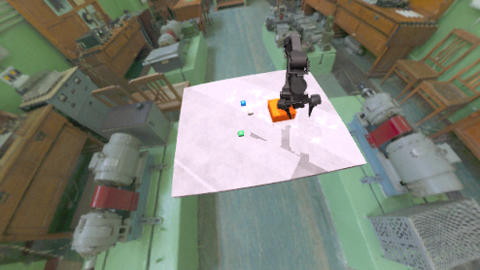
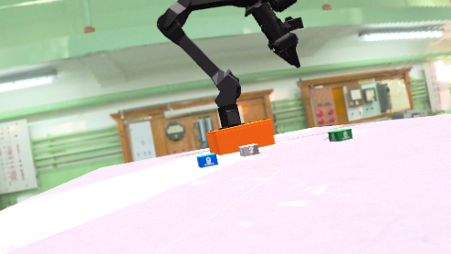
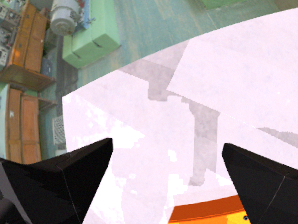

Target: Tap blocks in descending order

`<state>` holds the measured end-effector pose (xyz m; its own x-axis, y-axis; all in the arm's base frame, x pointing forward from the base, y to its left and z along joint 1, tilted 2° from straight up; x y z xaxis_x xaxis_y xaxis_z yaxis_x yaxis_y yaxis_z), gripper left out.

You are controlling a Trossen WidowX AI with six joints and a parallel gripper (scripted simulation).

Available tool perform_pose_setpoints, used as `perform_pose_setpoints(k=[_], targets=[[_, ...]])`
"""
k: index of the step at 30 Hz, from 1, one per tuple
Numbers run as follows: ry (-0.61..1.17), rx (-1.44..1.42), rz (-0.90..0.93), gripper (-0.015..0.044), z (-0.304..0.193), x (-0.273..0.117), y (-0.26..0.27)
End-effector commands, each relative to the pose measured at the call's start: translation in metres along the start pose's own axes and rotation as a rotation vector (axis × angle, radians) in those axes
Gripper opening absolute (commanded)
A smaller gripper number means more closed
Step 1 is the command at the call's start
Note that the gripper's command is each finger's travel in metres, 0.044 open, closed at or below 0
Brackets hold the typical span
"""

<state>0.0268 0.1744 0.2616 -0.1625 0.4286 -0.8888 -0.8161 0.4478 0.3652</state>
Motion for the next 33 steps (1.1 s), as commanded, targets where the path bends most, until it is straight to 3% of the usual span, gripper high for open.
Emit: perform_pose_setpoints(k=[1, 9, 16, 27, 33], targets=[[-0.035, 0.135, -0.113, 0.04, 0.028, -0.003, -0.035], [-0.076, 0.398, -0.295, 0.04, 0.055, -0.022, -0.12], [-0.073, 0.64, -0.426, 0.04, 0.046, -0.048, -0.204], [-0.017, 1.037, -0.553, 0.04, -0.041, -0.099, -0.322], [0.008, 1.166, -0.568, 0.04, -0.086, -0.113, -0.349]])
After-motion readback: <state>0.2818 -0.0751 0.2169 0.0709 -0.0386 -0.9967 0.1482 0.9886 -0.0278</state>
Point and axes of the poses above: the point midway between the two fingers, 35 mm back from their tips, its own x axis out along the fingers, its own y axis across the jaws, z = x × y, the point moved 10 cm from there along -x, back along the fingers, and after that the axes turned 15 degrees about x, right-handed, at the moved point
